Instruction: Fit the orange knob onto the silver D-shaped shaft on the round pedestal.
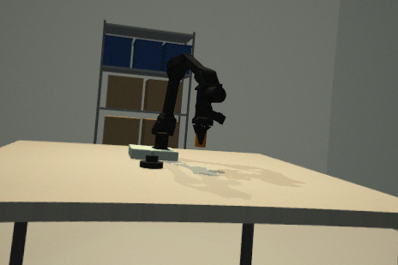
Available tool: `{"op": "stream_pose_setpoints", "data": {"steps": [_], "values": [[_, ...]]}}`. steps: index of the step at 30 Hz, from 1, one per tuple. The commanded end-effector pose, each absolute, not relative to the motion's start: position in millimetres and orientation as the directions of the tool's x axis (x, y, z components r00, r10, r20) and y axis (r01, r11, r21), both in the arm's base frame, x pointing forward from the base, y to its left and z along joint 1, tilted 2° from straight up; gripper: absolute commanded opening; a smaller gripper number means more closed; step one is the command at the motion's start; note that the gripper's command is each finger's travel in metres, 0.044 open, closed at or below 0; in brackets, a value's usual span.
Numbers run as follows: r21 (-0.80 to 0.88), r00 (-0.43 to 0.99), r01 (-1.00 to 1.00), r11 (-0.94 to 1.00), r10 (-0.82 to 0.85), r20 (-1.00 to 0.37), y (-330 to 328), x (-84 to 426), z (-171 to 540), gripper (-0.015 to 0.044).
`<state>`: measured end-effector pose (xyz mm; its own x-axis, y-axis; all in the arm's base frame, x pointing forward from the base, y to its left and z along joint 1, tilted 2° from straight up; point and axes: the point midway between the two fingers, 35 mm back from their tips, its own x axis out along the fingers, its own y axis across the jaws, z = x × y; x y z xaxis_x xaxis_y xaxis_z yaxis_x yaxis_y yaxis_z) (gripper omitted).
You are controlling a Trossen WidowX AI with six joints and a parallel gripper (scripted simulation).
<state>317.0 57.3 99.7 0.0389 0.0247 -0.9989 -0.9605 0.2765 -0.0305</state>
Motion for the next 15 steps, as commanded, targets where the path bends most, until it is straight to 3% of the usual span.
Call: {"op": "stream_pose_setpoints", "data": {"steps": [1, 15], "values": [[-0.035, 0.045, -0.963, 0.269, 0.03, -0.999, 57.5, 318.8, 118.5, 0.0], [-0.02, 0.029, -0.966, 0.258, 0.032, -0.999, 54.5, 315.9, 154.7, 0.0]]}}
